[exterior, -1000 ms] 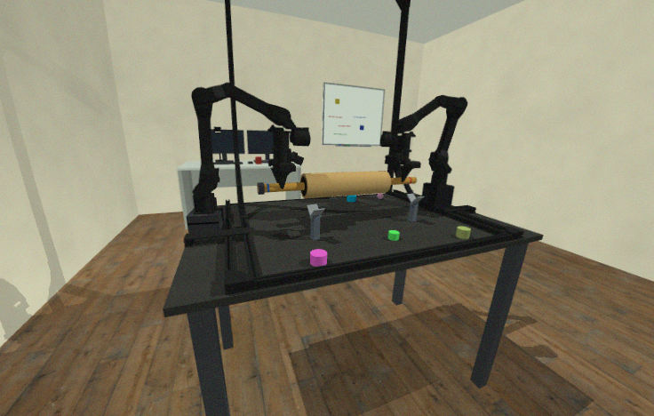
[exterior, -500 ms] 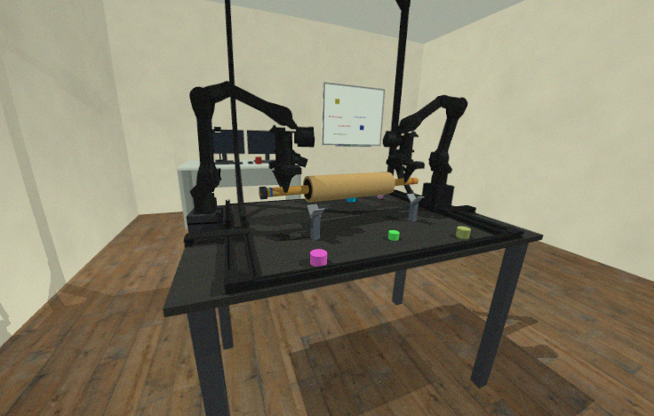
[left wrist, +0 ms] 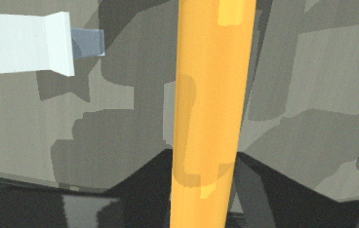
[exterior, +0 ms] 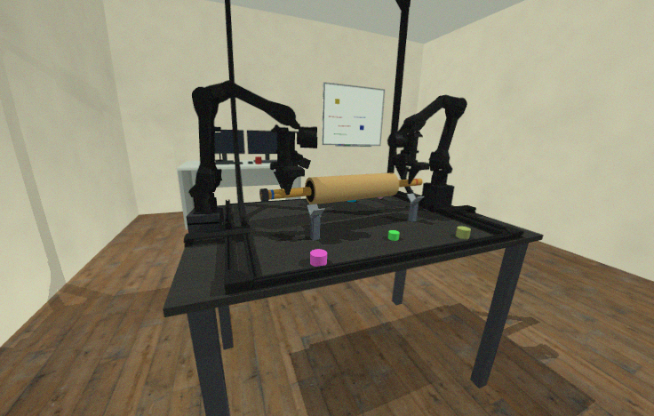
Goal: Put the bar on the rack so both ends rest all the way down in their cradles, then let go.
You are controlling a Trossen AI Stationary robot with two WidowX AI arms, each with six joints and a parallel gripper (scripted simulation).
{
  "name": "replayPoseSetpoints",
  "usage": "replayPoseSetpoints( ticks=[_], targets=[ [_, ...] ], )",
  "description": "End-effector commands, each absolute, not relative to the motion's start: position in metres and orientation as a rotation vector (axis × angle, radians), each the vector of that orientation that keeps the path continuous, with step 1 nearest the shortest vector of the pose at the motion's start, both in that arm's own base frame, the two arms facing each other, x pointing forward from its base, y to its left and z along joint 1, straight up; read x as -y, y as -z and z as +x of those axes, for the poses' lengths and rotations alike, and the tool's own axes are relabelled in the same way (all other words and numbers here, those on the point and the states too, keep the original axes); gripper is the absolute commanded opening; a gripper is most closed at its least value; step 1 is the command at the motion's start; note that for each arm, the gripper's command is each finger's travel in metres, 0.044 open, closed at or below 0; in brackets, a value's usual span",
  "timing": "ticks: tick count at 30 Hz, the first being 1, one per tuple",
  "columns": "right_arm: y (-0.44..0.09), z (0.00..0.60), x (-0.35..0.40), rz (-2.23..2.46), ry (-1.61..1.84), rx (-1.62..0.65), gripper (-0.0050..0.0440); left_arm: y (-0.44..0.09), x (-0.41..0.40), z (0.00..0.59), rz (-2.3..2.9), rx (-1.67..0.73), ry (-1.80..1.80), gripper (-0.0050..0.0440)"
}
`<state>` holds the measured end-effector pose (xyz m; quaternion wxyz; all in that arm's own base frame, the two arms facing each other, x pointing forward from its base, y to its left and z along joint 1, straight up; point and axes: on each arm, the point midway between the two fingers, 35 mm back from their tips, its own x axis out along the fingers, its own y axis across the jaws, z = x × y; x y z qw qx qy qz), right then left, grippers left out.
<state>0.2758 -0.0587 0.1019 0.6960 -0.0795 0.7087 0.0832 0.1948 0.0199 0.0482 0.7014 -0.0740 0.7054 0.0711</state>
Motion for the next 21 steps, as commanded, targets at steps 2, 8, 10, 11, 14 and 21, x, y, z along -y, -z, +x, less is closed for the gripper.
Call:
replayPoseSetpoints(
  ticks=[2, 8, 10, 11, 14, 21],
  targets=[
    [-0.109, 0.282, 0.074, -0.182, -0.185, -1.569, 0.0000, -0.051, -0.035, 0.193, -0.164, -1.559, -0.161, 0.0000],
    [-0.110, 0.285, 0.094, -0.182, -0.185, -1.570, 0.0000, -0.051, -0.055, 0.189, -0.164, -1.558, -0.161, 0.0000],
    [-0.110, 0.287, 0.101, -0.182, -0.186, -1.570, 0.0000, -0.051, -0.062, 0.188, -0.164, -1.558, -0.161, 0.0000],
    [-0.110, 0.288, 0.104, -0.182, -0.186, -1.570, 0.0000, -0.051, -0.065, 0.187, -0.164, -1.558, -0.161, 0.0000],
    [-0.109, 0.290, 0.111, -0.182, -0.186, -1.569, 0.0000, -0.051, -0.072, 0.186, -0.164, -1.558, -0.161, 0.0000],
    [-0.109, 0.295, 0.131, -0.183, -0.186, -1.568, 0.0000, -0.051, -0.092, 0.181, -0.165, -1.559, -0.162, 0.0000]
  ],
)
